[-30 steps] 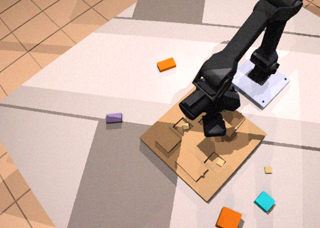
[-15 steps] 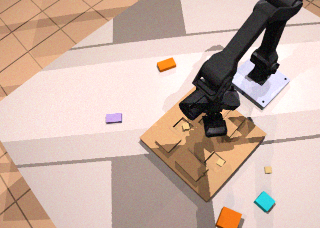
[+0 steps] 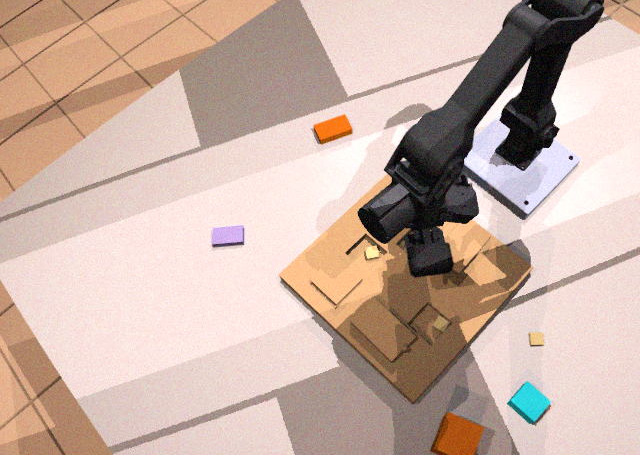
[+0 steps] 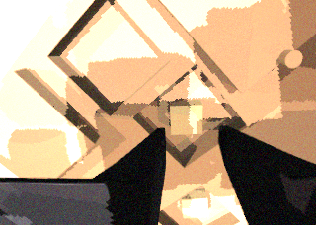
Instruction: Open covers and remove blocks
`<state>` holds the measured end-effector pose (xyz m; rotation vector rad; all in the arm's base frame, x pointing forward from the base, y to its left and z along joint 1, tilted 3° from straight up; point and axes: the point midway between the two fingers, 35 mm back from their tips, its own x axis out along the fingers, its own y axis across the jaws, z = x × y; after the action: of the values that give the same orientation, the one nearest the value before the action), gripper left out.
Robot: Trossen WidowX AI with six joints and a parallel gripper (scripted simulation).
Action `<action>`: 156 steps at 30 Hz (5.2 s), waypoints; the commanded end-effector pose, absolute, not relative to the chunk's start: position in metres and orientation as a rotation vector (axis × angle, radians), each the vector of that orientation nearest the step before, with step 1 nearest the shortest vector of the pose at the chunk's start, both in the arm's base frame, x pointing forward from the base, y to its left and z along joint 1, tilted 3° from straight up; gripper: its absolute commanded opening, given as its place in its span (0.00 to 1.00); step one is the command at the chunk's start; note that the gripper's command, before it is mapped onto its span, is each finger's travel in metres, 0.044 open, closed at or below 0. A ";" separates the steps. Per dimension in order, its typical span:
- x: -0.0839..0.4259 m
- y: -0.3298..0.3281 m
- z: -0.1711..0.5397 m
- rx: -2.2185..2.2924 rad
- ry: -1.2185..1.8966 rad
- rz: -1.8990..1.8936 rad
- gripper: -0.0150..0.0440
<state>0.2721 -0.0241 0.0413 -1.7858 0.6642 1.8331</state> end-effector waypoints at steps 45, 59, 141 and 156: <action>0.271 -0.024 0.021 -1.784 0.665 1.835 0.39; 0.272 -0.024 0.038 -1.784 0.664 1.837 0.39; 0.269 0.110 0.120 -1.779 0.649 1.836 0.39; 0.248 0.164 0.122 -1.772 0.643 1.839 0.39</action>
<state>0.2536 0.1522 0.1216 -1.7785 0.6430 1.8346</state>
